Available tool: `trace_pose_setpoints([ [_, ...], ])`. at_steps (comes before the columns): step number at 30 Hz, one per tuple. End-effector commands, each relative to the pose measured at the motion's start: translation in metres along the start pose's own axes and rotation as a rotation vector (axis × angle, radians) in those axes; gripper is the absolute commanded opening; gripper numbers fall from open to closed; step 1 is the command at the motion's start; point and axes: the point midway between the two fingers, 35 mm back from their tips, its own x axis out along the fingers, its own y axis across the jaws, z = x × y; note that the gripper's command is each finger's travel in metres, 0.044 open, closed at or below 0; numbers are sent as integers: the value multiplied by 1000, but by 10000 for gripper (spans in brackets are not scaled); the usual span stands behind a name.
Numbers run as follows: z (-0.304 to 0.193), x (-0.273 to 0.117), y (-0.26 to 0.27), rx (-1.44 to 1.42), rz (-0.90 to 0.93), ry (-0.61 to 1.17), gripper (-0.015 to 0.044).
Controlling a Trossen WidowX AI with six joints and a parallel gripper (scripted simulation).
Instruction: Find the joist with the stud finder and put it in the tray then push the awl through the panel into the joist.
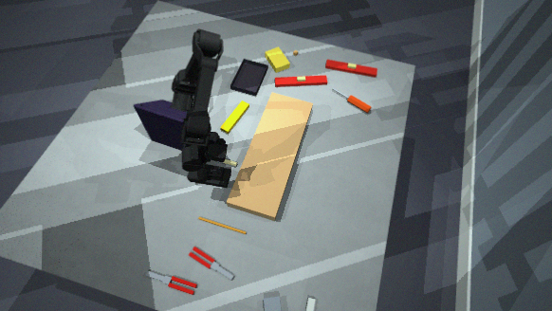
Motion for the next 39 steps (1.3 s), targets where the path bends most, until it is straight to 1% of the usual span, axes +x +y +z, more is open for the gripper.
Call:
trace_pose_setpoints([
  [1,1,3,0,-5,4,-2,440],
  [32,-12,49,1,-5,6,-3,440],
  [35,-12,49,1,-5,6,-3,361],
  [39,-12,49,1,-5,6,-3,335],
])
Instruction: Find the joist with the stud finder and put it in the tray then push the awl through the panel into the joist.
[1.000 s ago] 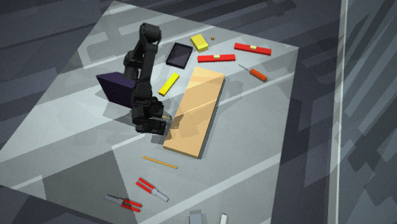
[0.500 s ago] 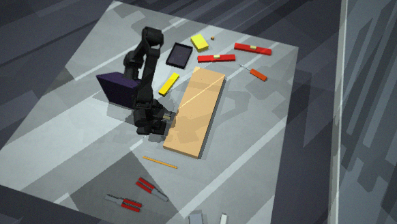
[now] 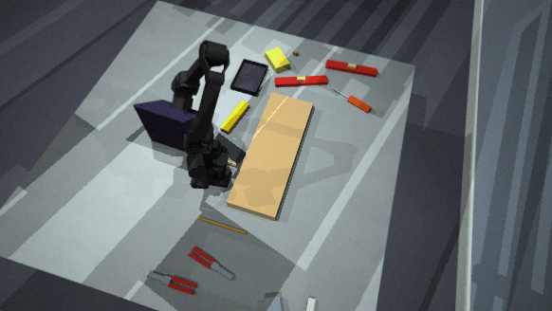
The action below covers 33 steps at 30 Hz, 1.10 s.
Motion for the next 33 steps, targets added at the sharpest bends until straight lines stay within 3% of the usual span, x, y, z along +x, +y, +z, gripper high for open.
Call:
trace_pose_setpoints([
  [1,0,1,0,5,2,-3,328],
  [25,0,1,0,5,2,-3,168],
  [31,8,-19,-3,5,-1,-2,10],
  [33,12,-32,-4,6,-2,-2,0],
])
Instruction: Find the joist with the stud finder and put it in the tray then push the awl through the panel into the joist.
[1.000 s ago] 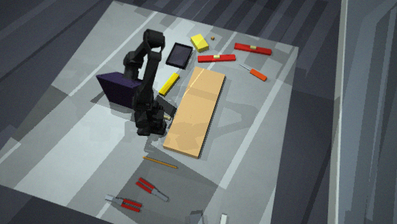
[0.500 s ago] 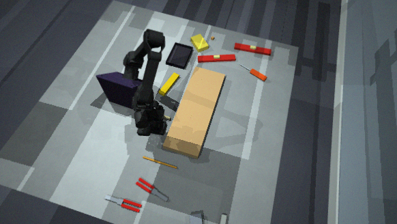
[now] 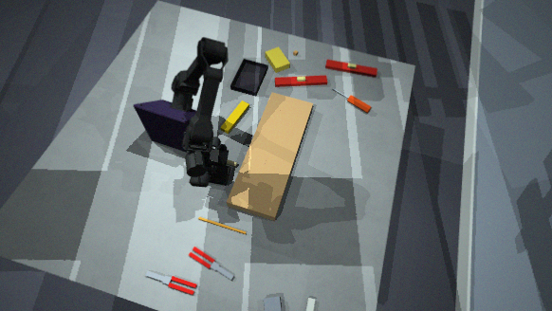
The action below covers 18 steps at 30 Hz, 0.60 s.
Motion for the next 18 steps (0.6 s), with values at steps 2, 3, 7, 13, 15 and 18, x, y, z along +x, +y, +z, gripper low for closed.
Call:
trace_pose_setpoints([
  [2,12,-31,-6,-14,-20,-10,0],
  [3,14,-38,-6,-14,-20,-10,0],
  [7,20,-66,-4,-14,-19,-10,0],
  [13,24,-84,-1,-13,-18,-10,0],
  [15,27,-84,-3,-10,-20,-9,0],
  [18,37,-85,-9,-2,-25,-8,0],
])
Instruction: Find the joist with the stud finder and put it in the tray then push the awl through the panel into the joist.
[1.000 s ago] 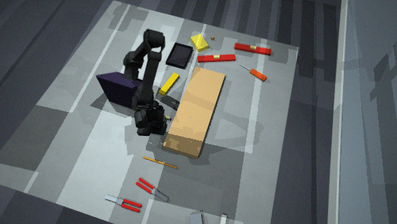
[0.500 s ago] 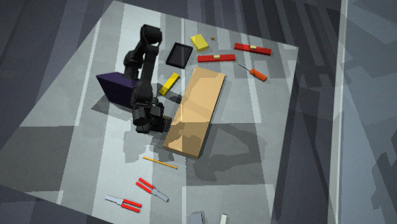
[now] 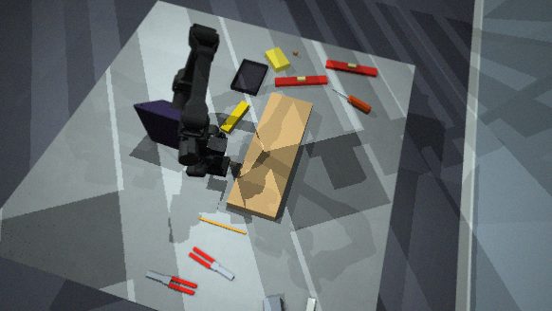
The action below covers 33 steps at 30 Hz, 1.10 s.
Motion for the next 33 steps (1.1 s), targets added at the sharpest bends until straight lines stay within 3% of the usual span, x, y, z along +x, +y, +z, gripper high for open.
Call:
trace_pose_setpoints([
  [1,13,-2,-8,7,-11,1,0],
  [33,155,24,-48,107,-37,-9,0],
])
